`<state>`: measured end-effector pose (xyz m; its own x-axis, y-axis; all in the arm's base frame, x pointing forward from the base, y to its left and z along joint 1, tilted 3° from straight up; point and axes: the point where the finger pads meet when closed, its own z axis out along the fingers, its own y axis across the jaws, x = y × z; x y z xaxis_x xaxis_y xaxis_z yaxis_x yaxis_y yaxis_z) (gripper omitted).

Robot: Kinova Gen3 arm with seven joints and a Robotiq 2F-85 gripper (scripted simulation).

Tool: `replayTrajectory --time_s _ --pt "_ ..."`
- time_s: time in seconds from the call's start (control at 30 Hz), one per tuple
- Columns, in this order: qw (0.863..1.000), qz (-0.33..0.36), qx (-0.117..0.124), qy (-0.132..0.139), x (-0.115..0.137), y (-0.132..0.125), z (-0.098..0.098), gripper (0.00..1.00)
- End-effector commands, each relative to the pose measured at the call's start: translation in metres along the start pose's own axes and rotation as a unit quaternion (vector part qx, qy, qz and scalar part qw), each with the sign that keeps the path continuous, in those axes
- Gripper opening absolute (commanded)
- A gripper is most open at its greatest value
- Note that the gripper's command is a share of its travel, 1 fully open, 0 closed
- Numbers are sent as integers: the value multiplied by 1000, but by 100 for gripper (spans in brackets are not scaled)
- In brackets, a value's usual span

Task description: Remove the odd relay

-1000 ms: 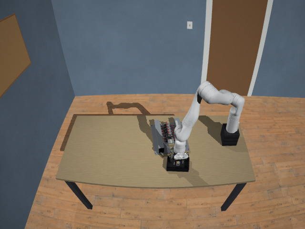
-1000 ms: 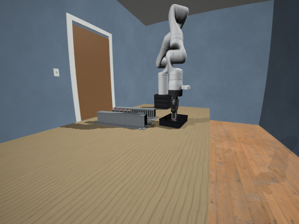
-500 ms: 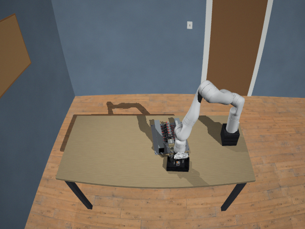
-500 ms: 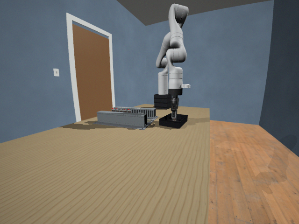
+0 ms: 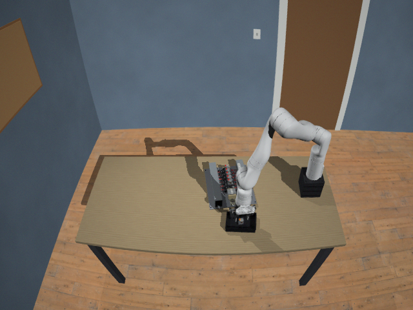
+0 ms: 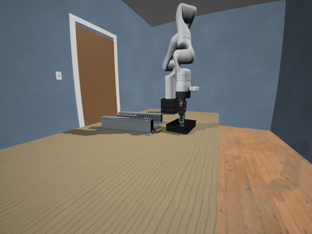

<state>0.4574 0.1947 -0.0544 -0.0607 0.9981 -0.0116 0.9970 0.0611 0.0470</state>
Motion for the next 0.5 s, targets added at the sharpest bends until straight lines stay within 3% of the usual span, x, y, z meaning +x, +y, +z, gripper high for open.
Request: replayTrajectory --time_s 0.0,0.47 --pt "1000 0 -2 1 1 1 -3 61" --pt "1000 0 -2 1 1 1 -8 61"
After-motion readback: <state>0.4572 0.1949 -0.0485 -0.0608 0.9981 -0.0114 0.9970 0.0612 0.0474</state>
